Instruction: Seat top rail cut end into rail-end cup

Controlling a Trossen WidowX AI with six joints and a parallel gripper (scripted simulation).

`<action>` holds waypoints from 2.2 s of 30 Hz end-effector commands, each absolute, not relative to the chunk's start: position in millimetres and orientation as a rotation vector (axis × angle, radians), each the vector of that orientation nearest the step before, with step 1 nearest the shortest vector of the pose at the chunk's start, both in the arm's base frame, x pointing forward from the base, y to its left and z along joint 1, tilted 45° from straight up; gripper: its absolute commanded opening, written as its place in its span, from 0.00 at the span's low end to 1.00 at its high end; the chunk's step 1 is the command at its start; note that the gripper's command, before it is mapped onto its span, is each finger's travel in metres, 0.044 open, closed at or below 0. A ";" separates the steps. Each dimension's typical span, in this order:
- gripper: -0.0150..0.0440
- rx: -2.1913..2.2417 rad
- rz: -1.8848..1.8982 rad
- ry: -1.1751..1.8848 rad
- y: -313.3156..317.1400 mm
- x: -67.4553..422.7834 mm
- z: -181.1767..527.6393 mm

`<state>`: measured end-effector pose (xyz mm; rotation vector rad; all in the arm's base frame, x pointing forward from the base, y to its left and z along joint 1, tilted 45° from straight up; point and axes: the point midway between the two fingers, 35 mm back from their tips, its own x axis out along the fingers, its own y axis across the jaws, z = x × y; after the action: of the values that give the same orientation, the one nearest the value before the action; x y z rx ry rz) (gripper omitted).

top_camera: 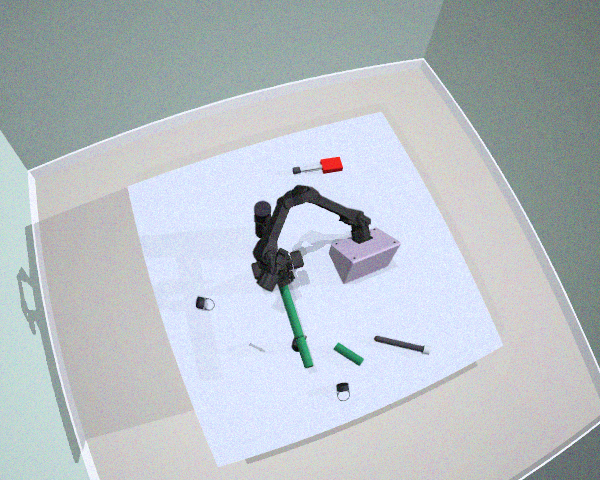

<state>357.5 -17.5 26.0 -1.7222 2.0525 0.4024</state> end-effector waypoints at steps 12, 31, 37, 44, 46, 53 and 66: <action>0.70 -1.726 0.400 2.049 -15.6 357.9 26.1; 1.00 -1.833 0.511 1.937 53.8 362.2 39.2; 1.00 -1.850 0.529 1.887 69.4 360.9 48.6; 1.00 -1.850 0.529 1.887 69.4 360.9 48.6; 1.00 -1.850 0.529 1.887 69.4 360.9 48.6; 1.00 -1.850 0.529 1.887 69.4 360.9 48.6; 1.00 -1.850 0.529 1.887 69.4 360.9 48.6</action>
<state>361.6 68.8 48.5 -1.8508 1.8844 0.5179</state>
